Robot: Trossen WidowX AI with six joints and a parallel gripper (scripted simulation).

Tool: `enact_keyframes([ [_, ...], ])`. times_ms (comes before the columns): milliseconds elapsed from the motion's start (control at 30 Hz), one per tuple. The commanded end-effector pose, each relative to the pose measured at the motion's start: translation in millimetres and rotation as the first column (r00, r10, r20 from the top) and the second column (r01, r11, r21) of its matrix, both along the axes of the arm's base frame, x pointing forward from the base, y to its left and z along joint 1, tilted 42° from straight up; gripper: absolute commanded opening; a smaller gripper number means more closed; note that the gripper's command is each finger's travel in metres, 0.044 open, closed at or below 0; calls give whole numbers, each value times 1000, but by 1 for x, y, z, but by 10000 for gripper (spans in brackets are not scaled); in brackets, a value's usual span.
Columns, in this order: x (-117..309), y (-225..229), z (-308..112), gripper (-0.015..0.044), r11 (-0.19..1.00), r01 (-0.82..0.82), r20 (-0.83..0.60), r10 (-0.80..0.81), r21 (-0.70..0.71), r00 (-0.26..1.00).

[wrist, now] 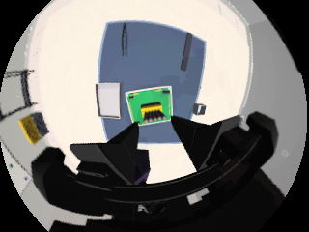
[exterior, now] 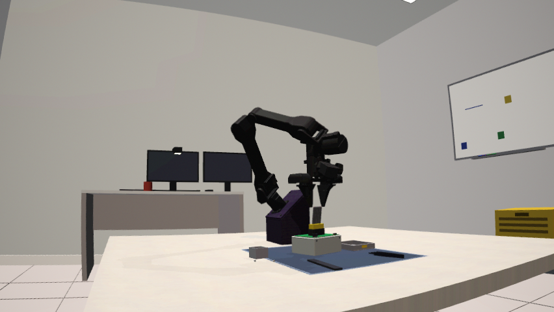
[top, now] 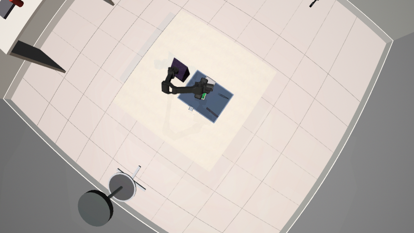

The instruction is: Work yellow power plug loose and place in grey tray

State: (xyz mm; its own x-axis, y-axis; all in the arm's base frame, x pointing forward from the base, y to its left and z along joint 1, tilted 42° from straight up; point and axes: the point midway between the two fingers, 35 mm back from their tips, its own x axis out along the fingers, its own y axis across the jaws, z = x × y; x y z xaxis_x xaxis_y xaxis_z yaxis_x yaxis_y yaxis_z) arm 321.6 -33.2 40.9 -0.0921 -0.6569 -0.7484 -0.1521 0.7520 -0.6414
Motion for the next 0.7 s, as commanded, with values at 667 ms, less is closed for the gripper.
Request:
enact_keyframes([
  [667, -4, -24, -26, 249, 1000, -2, -3, 2, -5, 1000],
])
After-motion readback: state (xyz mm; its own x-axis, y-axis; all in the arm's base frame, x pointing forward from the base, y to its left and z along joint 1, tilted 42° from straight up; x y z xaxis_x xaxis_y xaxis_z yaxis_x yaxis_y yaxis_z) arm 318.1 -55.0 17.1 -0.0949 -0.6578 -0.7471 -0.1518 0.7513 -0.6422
